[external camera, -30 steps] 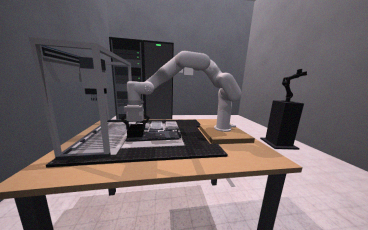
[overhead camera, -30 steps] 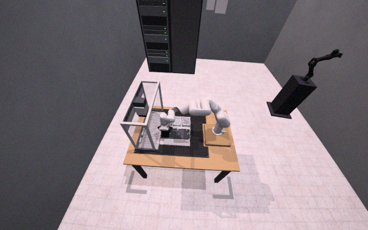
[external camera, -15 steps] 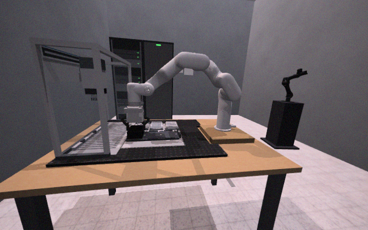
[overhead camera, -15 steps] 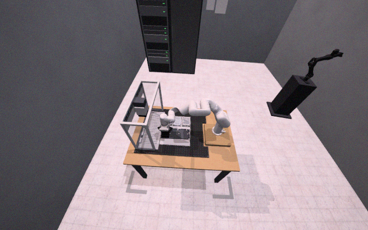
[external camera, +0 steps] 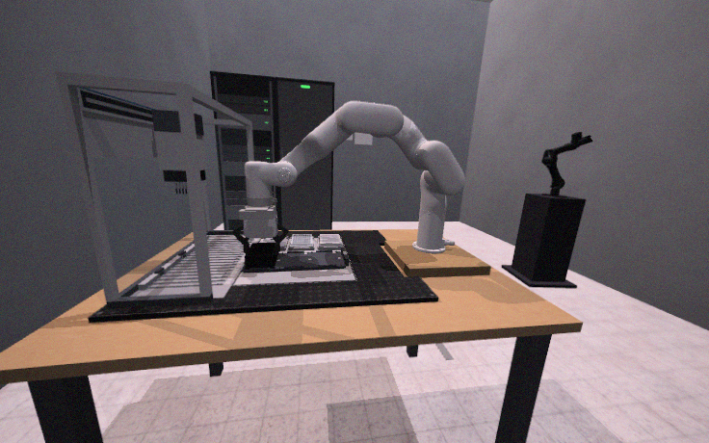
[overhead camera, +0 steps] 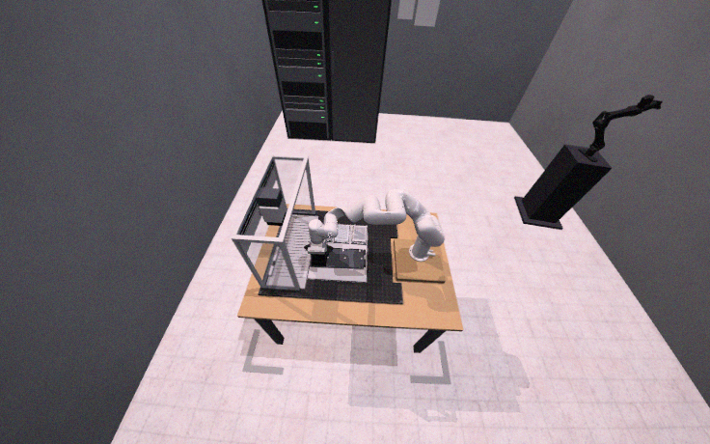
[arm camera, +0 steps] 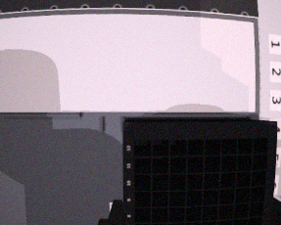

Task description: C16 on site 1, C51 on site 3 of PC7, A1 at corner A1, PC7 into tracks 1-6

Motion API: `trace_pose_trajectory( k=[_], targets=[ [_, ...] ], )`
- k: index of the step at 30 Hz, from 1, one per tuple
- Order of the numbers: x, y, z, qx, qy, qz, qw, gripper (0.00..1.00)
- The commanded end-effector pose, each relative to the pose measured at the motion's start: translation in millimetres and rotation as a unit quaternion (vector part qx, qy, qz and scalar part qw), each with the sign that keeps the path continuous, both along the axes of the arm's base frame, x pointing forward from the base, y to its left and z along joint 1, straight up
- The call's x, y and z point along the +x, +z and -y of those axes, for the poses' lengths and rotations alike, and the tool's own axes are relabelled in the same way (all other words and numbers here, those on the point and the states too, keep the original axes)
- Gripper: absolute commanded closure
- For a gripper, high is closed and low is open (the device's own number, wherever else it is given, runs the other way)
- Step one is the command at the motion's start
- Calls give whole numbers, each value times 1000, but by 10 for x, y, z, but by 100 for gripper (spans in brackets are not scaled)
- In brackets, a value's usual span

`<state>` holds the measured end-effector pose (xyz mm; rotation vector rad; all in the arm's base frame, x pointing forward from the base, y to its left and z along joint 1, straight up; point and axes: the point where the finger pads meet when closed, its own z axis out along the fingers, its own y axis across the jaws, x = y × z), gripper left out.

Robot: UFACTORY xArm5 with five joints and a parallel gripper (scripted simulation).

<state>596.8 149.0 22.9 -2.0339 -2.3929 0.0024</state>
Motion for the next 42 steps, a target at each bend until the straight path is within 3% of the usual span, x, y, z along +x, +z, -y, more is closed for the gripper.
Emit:
trace_pose_trajectory(
  k=[1,8,9,42],
  targets=[
    [15,21,-4,-1,0,3,1000,100],
    [15,21,-4,-1,0,3,1000,100],
    [15,17,-4,-1,0,3,1000,0],
    [15,17,-4,-1,0,3,1000,0]
  ],
)
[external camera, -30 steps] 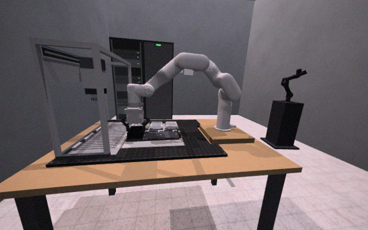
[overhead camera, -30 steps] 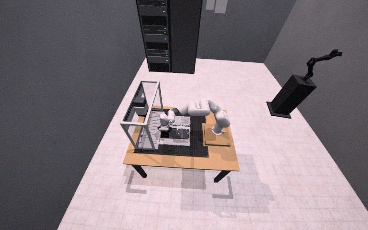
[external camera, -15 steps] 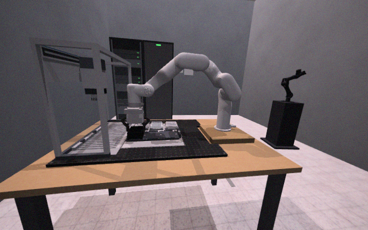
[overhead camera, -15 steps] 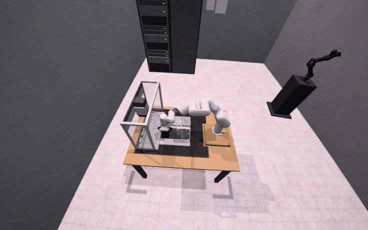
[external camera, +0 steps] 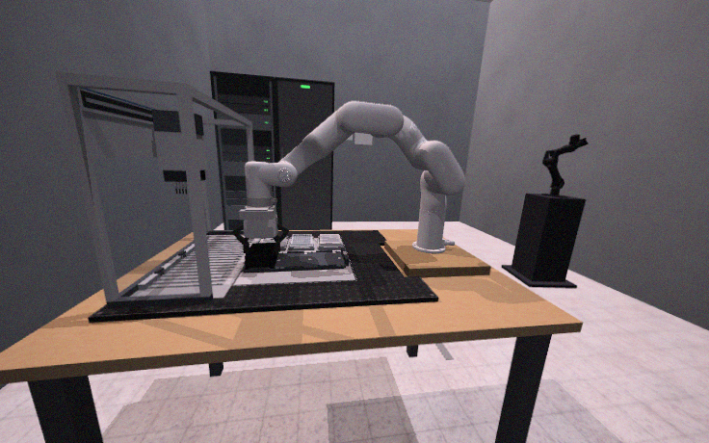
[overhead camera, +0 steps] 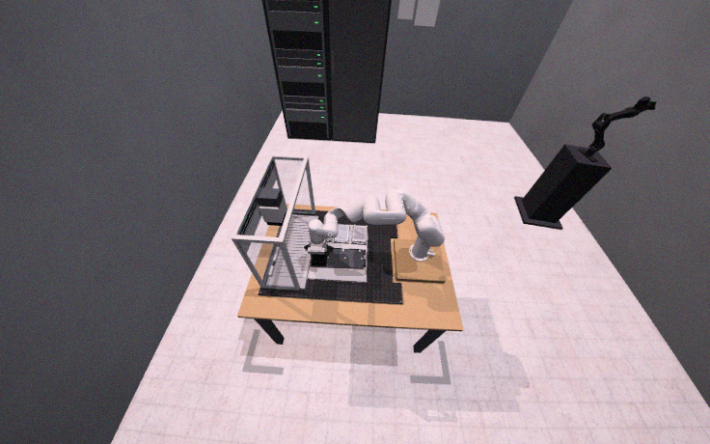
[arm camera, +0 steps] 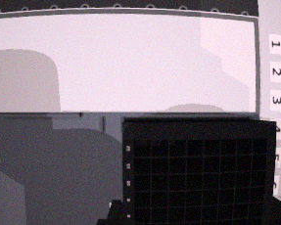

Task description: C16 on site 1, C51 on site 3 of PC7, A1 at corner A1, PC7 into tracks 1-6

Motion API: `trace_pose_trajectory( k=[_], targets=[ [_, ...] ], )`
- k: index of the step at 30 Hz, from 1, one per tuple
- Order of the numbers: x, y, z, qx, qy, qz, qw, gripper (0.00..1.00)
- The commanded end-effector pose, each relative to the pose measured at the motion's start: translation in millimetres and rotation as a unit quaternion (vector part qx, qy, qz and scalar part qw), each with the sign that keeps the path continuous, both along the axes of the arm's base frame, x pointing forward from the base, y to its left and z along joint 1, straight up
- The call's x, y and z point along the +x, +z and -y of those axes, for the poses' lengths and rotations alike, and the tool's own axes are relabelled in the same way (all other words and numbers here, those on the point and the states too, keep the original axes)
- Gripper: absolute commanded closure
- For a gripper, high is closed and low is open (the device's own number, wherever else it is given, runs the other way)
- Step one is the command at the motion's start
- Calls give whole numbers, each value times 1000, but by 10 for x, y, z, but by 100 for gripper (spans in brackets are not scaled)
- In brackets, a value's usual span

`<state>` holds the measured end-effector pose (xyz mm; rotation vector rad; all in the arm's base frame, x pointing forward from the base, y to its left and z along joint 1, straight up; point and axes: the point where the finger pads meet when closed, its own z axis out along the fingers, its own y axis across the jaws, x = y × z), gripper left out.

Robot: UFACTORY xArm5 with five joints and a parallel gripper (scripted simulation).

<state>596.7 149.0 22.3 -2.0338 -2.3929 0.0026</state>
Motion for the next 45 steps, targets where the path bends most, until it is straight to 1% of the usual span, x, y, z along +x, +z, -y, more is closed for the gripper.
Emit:
trace_pose_trajectory(
  k=[1,4,19,21,36,38,45],
  targets=[
    [15,22,-4,-1,0,3,1000,0],
    [15,39,-4,-1,0,3,1000,0],
    [15,289,-4,-1,0,3,1000,0],
    [15,289,-4,-1,0,3,1000,0],
    [14,539,-5,-1,0,3,1000,0],
    [14,539,-5,-1,0,3,1000,0],
    [14,656,-5,-1,0,3,1000,0]
  ],
)
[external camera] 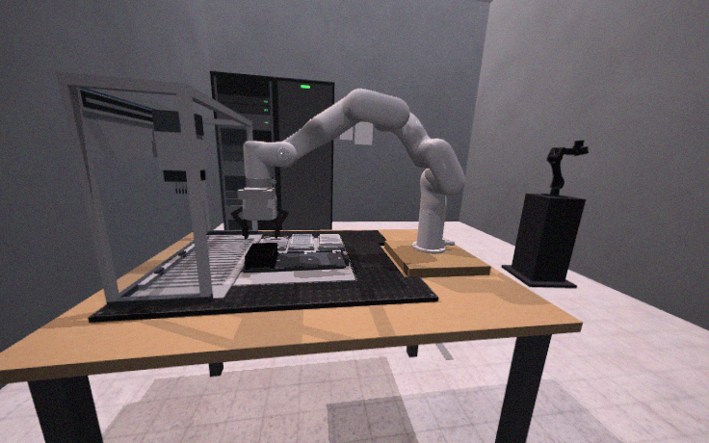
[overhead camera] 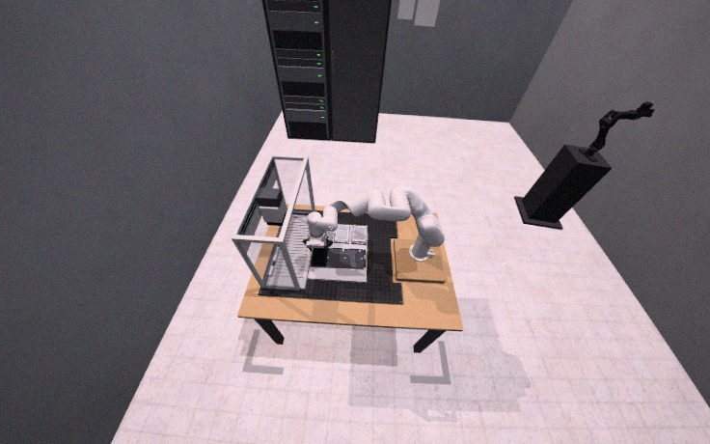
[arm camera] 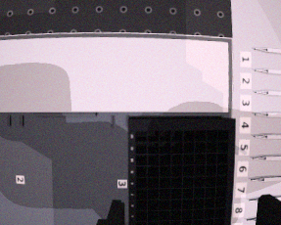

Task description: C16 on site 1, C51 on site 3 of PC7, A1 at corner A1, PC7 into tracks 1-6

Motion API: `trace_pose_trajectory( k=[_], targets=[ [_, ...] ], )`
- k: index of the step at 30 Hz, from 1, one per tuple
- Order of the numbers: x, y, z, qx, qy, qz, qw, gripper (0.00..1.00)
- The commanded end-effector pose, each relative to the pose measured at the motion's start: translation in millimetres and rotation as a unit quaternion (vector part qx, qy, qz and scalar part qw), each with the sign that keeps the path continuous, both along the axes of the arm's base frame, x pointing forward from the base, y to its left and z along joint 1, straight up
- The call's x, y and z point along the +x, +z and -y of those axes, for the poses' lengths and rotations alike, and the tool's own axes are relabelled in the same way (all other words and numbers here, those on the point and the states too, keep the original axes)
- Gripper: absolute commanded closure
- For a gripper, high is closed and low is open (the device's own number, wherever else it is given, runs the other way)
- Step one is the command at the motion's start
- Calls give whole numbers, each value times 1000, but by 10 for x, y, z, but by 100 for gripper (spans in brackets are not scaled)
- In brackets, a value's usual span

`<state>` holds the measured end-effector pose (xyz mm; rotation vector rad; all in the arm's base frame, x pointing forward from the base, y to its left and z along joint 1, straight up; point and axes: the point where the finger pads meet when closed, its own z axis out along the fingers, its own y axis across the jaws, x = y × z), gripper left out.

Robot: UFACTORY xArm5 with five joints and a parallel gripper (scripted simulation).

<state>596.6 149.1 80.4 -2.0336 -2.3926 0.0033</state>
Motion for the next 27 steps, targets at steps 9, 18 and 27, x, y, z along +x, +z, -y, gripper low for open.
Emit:
trace_pose_trajectory(
  k=[9,18,27],
  targets=[
    [15,209,-4,-1,0,3,1000,0],
    [14,342,-4,0,0,3,1000,0],
    [14,459,-5,0,0,3,1000,0]
  ],
)
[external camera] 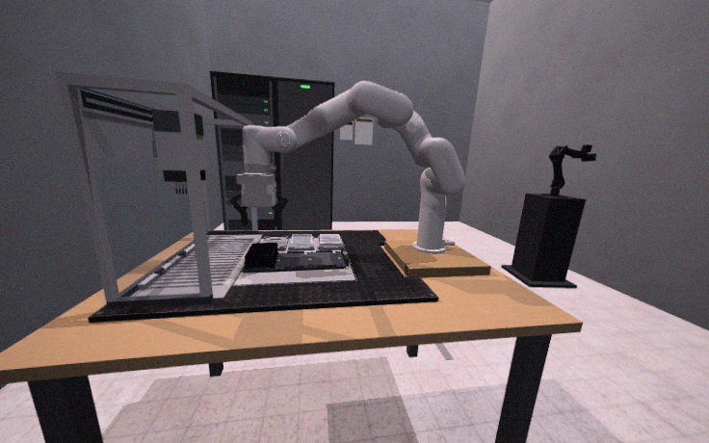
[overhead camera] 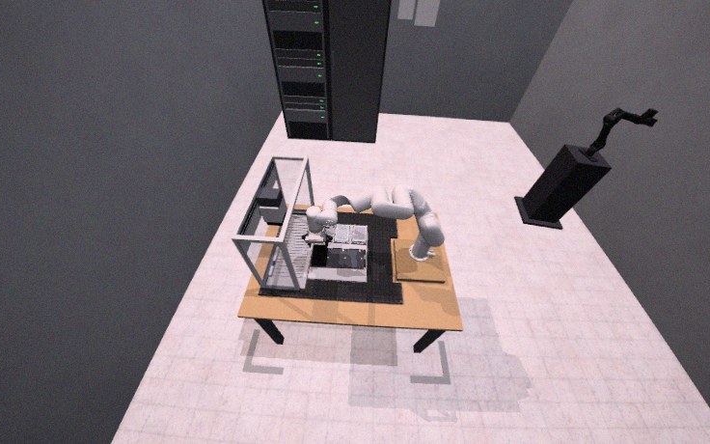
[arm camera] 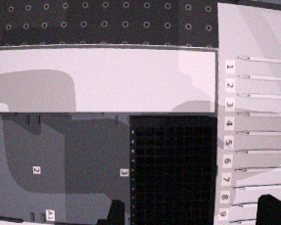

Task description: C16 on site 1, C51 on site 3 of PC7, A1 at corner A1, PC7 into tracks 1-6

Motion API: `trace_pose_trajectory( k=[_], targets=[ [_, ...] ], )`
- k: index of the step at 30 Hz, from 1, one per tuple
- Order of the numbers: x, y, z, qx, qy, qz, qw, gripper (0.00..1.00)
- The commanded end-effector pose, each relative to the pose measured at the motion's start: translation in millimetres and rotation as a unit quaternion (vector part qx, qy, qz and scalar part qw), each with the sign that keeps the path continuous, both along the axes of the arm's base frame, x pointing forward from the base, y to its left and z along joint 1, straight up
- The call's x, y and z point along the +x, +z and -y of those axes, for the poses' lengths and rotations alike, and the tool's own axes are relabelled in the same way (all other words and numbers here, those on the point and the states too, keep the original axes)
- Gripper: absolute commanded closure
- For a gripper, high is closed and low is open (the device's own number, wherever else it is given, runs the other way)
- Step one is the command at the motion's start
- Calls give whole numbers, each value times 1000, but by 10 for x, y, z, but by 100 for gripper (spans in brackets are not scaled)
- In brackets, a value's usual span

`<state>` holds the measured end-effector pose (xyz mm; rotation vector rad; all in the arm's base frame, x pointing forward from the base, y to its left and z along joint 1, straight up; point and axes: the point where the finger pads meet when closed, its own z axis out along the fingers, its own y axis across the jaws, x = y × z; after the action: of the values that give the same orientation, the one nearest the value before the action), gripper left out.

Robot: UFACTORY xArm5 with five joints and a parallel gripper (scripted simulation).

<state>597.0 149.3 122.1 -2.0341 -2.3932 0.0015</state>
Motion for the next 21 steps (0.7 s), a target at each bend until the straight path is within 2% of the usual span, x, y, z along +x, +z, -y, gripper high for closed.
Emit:
trace_pose_trajectory(
  k=[1,15,21],
  targets=[
    [10,59,-3,-1,0,2,1000,0],
    [10,292,-3,-1,0,2,1000,0],
    [10,305,-3,-1,0,2,1000,0]
  ],
)
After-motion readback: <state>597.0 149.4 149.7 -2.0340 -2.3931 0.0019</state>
